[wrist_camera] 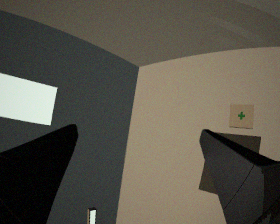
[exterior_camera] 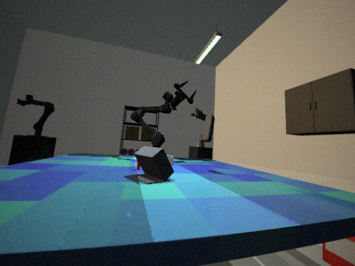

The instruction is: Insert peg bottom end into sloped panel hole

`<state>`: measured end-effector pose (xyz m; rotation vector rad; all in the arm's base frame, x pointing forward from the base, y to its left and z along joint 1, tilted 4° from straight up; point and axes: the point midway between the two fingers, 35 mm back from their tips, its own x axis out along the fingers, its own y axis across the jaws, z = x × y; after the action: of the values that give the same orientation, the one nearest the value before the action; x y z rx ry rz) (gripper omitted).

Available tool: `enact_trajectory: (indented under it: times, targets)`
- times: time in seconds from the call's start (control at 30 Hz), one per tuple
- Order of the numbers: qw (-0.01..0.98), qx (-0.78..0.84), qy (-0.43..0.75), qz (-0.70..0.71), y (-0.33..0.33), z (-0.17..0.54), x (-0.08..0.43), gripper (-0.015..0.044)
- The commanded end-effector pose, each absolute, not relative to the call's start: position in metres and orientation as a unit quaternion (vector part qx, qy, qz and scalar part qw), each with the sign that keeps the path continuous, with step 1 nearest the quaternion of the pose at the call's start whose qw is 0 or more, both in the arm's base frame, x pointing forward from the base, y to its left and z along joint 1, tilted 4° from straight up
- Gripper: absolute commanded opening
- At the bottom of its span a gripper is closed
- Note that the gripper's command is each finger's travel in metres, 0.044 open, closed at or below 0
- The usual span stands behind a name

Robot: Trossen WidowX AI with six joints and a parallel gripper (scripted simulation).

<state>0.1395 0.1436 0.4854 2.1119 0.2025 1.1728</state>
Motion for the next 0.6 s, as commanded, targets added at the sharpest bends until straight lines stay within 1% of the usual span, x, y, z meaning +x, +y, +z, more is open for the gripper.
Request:
enact_trajectory:
  times: [0.0, 0.57]
  targets:
    - [0.414, 0.797, 0.065, 0.434, 0.152, 0.478, 0.154, 0.0440]
    - [0.689, 0.655, 0.028, 0.310, 0.168, 0.430, 0.234, 0.0440]
